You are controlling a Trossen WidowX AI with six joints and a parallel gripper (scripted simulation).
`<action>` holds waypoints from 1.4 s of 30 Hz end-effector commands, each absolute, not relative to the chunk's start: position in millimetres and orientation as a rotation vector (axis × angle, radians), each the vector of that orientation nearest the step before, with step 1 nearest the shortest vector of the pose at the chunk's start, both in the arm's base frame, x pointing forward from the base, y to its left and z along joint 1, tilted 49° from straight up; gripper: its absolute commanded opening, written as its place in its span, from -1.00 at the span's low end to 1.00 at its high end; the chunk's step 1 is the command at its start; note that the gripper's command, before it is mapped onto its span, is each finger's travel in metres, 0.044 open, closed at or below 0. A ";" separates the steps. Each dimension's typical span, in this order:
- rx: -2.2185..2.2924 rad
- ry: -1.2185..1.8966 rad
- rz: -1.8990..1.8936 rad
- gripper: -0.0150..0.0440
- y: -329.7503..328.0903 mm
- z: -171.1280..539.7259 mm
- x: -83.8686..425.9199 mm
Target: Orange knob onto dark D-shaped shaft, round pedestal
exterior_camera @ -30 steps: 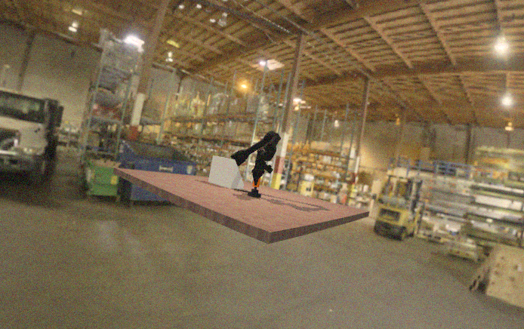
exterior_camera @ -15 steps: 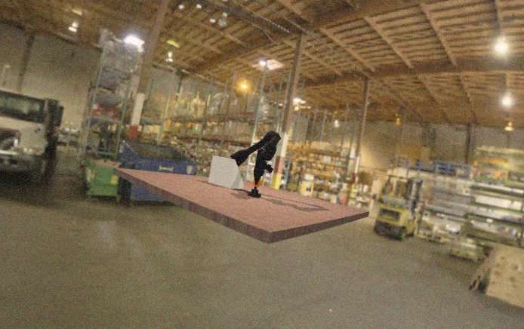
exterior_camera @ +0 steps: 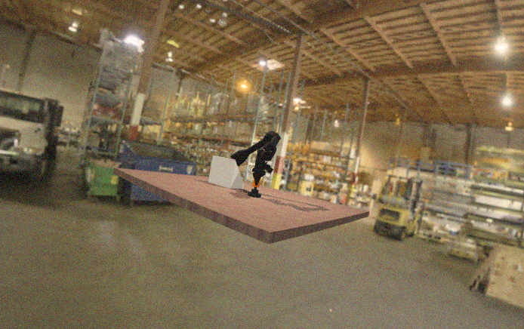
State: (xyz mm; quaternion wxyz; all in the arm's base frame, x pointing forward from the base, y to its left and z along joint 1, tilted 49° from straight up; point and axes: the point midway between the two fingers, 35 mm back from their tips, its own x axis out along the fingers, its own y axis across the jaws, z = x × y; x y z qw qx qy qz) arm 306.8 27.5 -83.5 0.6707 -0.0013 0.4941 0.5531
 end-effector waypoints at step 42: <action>-0.009 1.106 1.249 -0.49 26.0 -80.2 307.9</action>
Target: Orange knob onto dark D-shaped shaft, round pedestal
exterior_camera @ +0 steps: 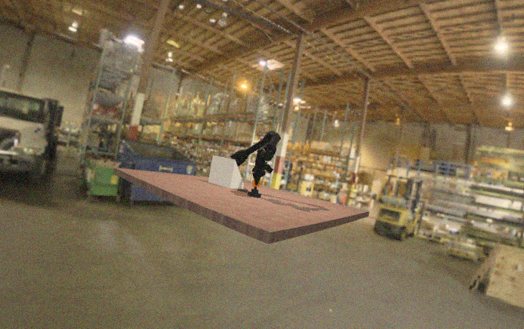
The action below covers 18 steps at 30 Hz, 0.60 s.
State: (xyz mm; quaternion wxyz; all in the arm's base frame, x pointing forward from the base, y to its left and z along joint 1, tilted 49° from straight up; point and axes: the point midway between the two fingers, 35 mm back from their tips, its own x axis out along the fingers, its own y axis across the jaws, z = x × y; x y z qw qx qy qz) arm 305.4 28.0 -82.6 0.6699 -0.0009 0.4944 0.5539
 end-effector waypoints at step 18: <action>-0.167 0.971 1.360 -0.49 27.0 -83.2 308.8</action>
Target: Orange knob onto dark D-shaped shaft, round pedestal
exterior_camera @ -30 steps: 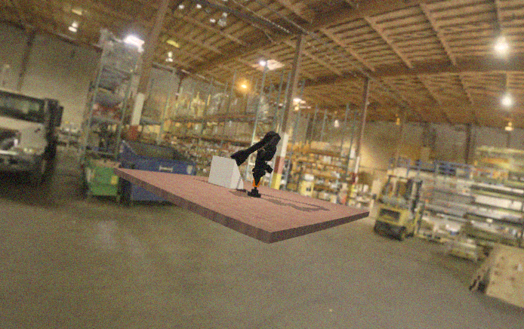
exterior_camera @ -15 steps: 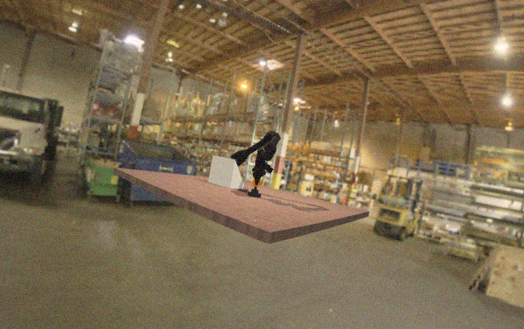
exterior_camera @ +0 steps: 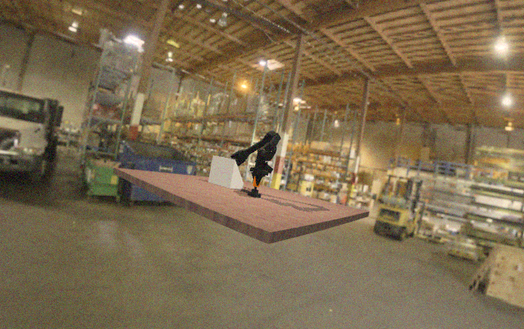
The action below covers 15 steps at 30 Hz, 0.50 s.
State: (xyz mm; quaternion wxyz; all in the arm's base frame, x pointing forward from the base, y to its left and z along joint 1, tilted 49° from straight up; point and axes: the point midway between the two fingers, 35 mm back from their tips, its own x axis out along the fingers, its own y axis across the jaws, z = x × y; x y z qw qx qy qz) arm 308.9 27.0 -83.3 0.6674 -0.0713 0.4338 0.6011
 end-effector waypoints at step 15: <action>-0.167 0.971 1.360 -0.49 27.0 -81.1 308.3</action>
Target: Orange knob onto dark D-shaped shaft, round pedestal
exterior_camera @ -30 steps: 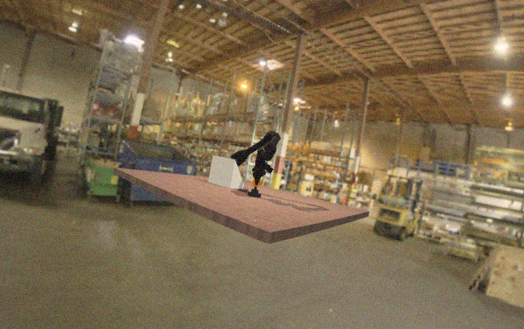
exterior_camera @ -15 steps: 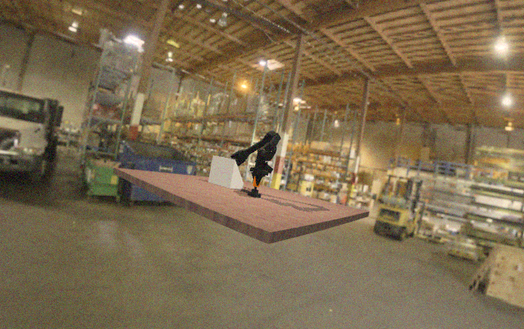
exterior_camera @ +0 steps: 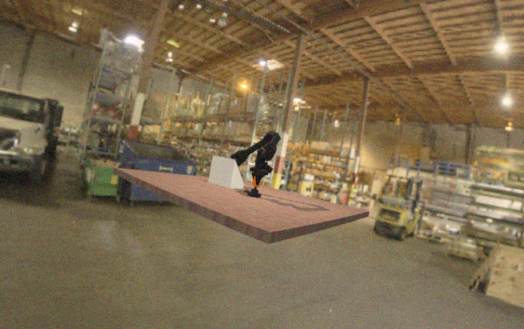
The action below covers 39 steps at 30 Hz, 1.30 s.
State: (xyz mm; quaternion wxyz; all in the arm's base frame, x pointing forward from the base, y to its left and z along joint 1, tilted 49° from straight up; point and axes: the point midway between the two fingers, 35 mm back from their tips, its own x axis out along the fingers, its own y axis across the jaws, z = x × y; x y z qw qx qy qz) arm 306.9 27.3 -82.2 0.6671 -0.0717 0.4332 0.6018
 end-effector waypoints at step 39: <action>-0.262 0.886 1.421 -0.49 25.6 -80.2 305.8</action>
